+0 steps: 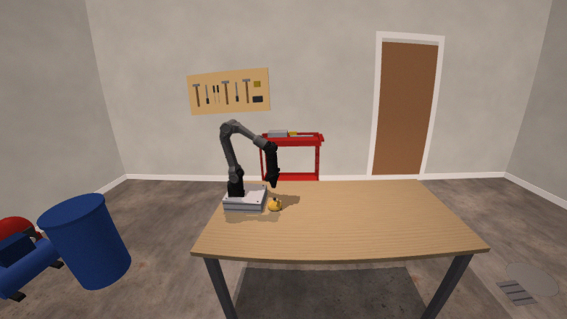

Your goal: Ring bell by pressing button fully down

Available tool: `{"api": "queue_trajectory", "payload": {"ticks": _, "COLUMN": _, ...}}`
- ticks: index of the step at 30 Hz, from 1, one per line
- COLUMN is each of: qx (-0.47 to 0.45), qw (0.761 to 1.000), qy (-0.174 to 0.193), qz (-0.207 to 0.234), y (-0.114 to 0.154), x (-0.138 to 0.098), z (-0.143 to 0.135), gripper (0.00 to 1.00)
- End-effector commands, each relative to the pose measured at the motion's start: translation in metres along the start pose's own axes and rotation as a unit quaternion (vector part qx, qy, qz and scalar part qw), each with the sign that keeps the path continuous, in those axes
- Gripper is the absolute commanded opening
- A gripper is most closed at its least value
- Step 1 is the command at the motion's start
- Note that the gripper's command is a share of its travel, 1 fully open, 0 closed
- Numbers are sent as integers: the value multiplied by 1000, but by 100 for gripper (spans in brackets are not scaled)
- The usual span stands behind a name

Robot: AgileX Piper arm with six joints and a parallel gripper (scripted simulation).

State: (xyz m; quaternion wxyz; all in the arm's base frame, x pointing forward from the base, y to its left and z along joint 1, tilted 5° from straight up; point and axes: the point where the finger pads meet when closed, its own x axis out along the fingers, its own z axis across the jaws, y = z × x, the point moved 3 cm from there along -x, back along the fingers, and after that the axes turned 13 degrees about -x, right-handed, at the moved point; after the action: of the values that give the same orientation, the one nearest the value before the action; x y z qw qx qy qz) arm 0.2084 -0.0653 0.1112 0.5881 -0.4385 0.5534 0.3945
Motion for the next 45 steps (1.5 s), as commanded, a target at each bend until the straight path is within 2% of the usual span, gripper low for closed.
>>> {"api": "queue_trajectory", "payload": {"ticks": 1, "qx": -1, "qw": 1000, "qy": 0, "qz": -1, "y": -1, "x": 0, "z": 0, "gripper": 0}}
{"api": "queue_trajectory", "payload": {"ticks": 24, "qx": -1, "qw": 1000, "qy": 0, "qz": 0, "y": 0, "x": 1, "z": 0, "gripper": 0}}
{"api": "queue_trajectory", "payload": {"ticks": 45, "qx": -1, "qw": 1000, "qy": 0, "qz": 1, "y": 0, "x": 25, "z": 0, "gripper": 0}}
